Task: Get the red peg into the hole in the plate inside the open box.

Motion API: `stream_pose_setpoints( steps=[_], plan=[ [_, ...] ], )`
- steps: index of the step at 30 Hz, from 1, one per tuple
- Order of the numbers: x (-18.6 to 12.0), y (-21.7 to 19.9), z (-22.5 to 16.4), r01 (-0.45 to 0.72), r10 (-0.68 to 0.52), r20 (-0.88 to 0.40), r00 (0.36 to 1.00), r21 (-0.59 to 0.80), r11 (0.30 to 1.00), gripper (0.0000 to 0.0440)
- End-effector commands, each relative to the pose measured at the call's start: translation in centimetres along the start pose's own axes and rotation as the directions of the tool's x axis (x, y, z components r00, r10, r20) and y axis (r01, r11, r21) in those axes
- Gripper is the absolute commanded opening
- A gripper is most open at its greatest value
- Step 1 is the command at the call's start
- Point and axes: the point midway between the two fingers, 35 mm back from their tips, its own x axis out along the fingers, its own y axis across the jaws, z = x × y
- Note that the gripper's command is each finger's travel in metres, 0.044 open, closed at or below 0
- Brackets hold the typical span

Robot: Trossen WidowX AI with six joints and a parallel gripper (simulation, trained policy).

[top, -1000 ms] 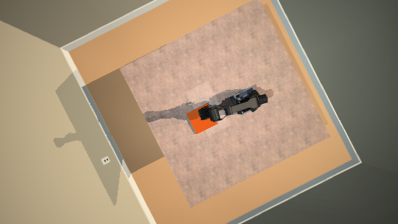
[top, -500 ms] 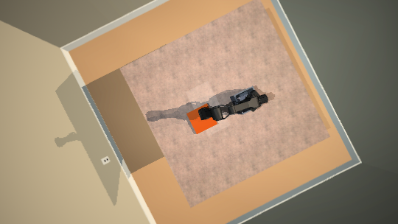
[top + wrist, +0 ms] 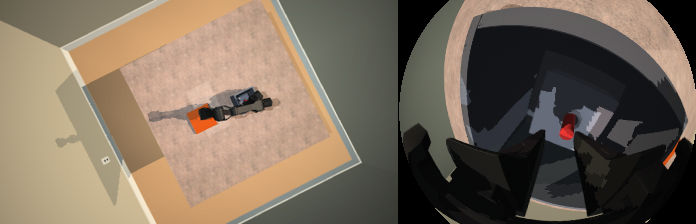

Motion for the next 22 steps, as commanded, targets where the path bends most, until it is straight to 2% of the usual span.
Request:
stream_pose_setpoints(
  steps=[1, 11, 22],
  plan=[
    [-0.8, 0.5, 0.2, -0.028, 0.028, -0.025, 0.999, 0.001, 1.0, 0.0145],
    [-3.6, 2.1, 0.4, -0.13, 0.129, -0.092, 0.987, 0.001, 0.992, 0.0177],
    [-5.3, 3.0, 1.1, -0.201, 0.199, -0.14, 0.97, 0.0, 0.98, 0.0233]
  ],
)
